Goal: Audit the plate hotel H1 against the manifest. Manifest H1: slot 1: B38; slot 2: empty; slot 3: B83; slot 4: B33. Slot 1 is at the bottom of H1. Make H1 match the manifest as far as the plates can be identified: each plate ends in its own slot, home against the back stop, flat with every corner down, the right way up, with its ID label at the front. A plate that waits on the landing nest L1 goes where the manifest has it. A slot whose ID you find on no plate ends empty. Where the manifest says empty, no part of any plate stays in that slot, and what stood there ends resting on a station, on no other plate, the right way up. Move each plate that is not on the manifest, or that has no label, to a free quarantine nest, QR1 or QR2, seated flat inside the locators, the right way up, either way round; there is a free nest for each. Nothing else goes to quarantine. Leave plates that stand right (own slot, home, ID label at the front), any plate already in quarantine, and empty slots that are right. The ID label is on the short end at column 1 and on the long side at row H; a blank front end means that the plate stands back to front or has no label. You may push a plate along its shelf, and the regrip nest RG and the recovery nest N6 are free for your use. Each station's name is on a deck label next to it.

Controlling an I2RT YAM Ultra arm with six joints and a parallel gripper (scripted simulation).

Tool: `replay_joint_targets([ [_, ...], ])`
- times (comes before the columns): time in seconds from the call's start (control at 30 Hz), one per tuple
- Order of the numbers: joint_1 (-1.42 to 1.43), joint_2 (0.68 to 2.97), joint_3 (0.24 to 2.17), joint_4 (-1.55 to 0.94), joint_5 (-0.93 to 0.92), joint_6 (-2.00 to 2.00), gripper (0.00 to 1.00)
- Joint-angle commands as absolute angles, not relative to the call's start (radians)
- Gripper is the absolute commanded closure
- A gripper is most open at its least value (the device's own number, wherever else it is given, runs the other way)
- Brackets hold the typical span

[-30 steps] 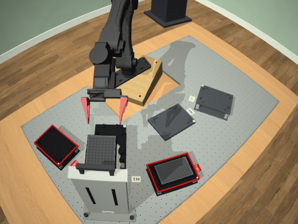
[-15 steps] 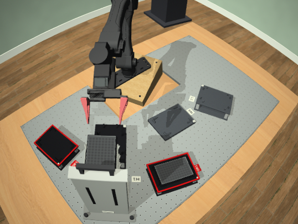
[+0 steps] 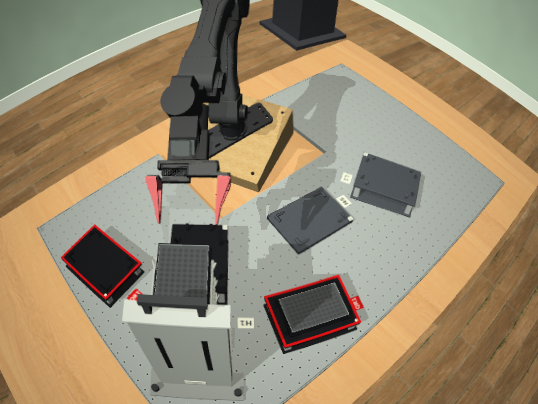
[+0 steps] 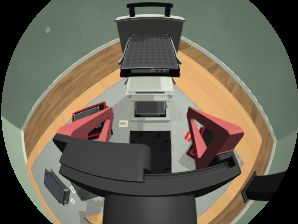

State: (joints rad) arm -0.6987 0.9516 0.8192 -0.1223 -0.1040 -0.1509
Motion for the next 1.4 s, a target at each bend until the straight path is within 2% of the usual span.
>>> replay_joint_targets([
  [0.0, -0.698, 0.949, 0.824, -0.118, -0.104, -0.150, 0.00],
  [0.97, -0.727, 0.827, 0.753, -0.171, -0.132, -0.157, 0.00],
  [1.37, -0.736, 0.839, 0.680, -0.085, -0.141, -0.160, 0.00],
])
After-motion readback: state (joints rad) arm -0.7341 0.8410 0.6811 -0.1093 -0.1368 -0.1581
